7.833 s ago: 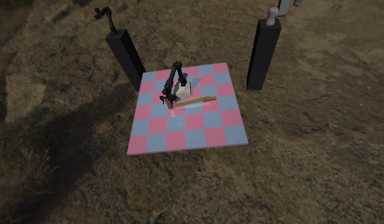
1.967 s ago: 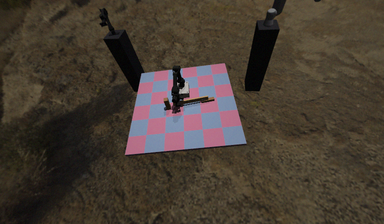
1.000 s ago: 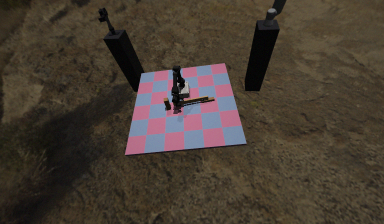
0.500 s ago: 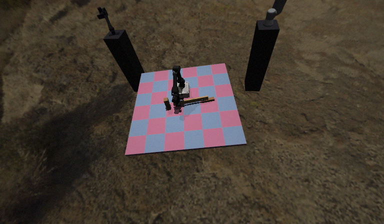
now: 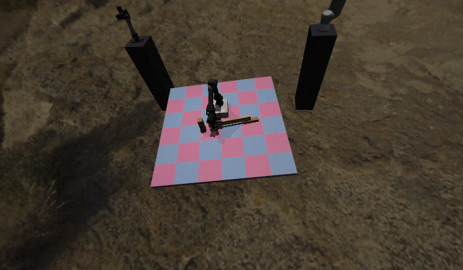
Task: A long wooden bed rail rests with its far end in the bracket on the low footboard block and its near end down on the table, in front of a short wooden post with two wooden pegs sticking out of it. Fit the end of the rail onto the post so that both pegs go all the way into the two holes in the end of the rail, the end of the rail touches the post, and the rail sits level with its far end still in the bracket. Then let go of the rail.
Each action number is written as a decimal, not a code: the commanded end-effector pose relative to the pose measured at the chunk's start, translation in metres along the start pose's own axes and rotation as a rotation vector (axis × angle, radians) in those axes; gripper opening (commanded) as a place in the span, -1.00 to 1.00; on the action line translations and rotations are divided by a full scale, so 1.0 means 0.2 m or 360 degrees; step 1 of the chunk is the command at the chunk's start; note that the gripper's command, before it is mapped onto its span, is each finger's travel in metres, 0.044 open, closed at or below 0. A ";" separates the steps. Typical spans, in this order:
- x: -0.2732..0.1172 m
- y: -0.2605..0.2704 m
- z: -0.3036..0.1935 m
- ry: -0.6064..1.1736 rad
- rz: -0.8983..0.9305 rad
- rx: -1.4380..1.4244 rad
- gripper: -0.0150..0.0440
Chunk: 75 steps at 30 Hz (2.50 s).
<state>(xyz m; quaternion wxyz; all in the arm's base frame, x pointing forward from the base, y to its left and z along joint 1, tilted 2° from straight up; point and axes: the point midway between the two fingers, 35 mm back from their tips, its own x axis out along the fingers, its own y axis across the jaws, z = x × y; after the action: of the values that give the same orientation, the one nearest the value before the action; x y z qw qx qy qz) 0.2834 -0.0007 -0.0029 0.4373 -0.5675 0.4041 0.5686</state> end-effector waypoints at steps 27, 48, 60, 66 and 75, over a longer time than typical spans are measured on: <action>-0.01 -0.01 -0.05 0.0004 -0.0004 -0.0006 -0.49; -0.01 -0.01 -0.08 0.0005 -0.0004 -0.0007 -0.49; -0.01 -0.01 -0.10 0.0005 -0.0004 -0.0007 -0.49; -0.01 -0.01 -0.11 0.0005 -0.0004 -0.0007 -0.49; -0.01 -0.01 -0.13 0.0006 -0.0004 -0.0007 -0.49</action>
<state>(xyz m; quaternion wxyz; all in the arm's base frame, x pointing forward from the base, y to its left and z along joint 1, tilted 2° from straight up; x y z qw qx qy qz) 0.2909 -0.0226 -0.0032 0.4370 -0.5674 0.4040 0.5691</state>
